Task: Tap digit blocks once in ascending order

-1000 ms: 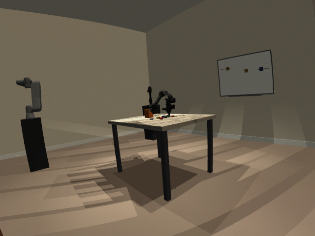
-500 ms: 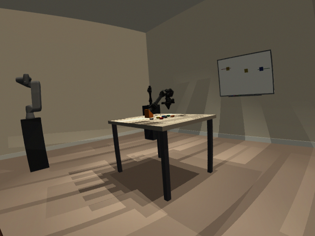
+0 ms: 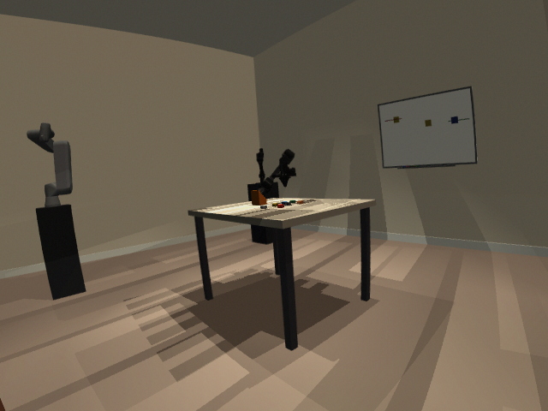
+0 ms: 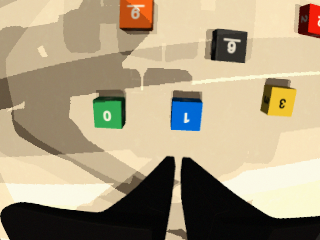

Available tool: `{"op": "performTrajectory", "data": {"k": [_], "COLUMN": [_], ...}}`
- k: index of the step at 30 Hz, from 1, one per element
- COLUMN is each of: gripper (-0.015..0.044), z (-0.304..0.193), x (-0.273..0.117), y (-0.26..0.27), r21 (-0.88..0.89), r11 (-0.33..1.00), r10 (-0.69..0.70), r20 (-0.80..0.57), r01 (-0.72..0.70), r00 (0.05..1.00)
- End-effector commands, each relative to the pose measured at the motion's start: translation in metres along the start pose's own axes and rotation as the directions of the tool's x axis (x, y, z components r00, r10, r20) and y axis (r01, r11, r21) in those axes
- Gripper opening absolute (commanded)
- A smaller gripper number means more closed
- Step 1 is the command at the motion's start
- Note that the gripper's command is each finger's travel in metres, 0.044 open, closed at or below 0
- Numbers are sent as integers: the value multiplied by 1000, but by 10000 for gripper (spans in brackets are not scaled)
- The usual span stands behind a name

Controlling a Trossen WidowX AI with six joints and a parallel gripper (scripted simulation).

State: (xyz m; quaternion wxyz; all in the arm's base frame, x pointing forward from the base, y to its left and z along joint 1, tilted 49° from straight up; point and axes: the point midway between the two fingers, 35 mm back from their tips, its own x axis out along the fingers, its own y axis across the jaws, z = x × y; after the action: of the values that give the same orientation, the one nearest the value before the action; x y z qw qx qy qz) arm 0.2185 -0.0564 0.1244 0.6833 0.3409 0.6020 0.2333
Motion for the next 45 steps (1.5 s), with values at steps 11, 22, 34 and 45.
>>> {"op": "performTrajectory", "data": {"k": [11,22,34,45], "gripper": [20,20,20,20], "z": [-2,-1,-2,-2], "x": [82,96,112,82], "y": [-5,-5,-4,-5], "r21": [-19,-19,-19,-19], "r11": [1000,1000,1000,1000], "r10": [3,2,4,3], "r20": [-2,-1,-1,-2], "r01": [-3,-2,-4,-3], "r00": [1000,1000,1000,1000]}}
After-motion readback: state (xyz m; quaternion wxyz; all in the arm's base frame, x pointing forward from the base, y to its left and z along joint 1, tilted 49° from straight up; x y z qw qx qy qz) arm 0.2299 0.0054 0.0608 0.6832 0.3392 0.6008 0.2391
